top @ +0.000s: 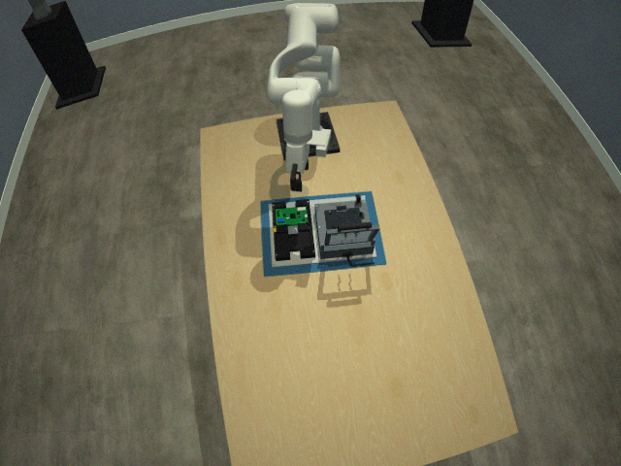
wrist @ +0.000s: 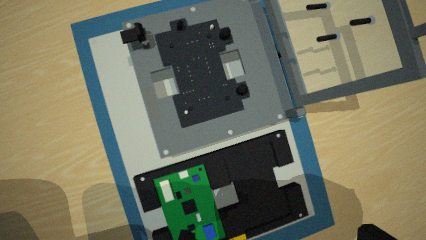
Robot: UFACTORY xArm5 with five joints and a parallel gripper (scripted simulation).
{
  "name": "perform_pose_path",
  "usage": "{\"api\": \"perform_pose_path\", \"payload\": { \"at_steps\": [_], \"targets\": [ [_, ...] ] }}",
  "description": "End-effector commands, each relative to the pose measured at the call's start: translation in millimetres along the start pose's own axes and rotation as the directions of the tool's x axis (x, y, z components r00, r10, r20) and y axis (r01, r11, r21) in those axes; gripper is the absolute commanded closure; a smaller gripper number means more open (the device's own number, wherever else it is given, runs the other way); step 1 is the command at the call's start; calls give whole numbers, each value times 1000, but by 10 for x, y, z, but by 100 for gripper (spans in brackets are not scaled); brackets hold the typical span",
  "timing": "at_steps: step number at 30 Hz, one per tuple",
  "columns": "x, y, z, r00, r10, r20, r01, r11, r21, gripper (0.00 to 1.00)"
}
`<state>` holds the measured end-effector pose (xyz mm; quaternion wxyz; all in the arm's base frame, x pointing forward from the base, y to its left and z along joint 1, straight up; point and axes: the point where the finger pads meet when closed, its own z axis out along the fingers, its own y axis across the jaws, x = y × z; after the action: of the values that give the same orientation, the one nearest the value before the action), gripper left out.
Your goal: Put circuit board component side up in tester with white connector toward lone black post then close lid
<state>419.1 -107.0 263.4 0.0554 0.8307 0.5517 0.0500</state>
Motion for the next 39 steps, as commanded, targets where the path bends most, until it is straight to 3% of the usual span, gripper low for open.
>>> {"api": "perform_pose_path", "payload": {
  "at_steps": [1, 3, 11, 39],
  "targets": [
    [-137, -46, -110, 996, -91, 6, 91, 994, 53, 0],
    [-258, -109, -209, 986, -167, 2, 166, 982, 91, 0],
    [-427, -215, -363, 961, -274, -19, 274, 951, 145, 0],
    [-435, -221, -371, 960, -280, -20, 280, 949, 147, 0]
  ]
}}
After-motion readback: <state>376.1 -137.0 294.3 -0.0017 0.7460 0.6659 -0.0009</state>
